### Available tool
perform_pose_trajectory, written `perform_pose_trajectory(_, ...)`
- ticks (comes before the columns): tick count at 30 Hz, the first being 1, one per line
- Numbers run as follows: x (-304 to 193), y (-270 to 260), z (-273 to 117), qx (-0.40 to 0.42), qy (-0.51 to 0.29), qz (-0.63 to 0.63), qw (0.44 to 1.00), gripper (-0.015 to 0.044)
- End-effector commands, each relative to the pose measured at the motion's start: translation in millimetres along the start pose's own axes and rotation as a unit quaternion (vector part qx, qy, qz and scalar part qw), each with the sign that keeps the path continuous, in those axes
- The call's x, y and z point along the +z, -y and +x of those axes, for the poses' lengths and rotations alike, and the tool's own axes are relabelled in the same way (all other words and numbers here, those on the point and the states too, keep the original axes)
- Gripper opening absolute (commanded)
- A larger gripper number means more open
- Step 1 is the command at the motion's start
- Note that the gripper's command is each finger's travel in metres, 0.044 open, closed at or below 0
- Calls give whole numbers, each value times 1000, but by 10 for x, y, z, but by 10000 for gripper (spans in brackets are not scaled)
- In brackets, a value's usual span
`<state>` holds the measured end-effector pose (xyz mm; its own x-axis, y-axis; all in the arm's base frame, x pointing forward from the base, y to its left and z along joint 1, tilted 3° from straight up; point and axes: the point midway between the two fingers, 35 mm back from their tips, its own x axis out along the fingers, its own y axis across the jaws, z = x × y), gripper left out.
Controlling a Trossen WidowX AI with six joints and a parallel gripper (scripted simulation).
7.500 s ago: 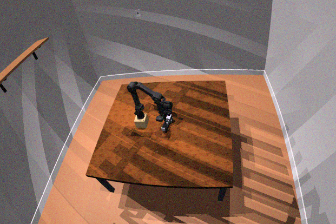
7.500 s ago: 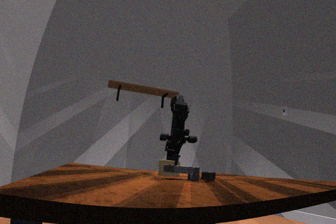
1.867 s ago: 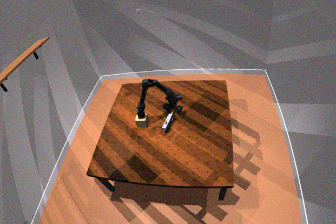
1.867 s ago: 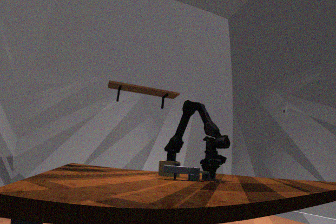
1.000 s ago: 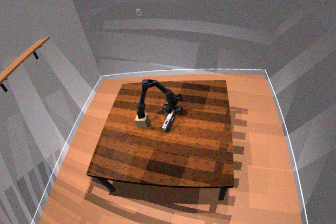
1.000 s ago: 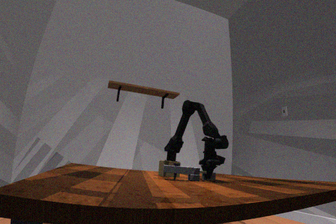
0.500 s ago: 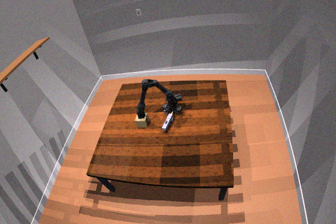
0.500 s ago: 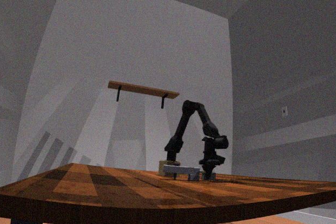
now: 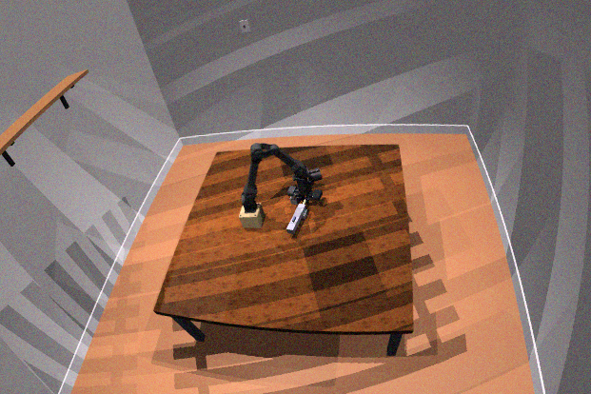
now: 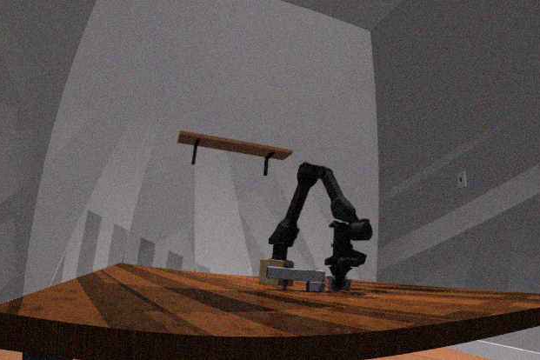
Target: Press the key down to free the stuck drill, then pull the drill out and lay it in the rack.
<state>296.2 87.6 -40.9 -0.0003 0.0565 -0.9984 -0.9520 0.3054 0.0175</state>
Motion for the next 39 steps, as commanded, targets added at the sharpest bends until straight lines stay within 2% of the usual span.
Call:
perform_pose_trajectory(1, 50, 16, -9, -1, 1, 2, 1000, 0)
perform_pose_trajectory(39, 595, 22, -22, -1, 4, 2, 1000, 0)
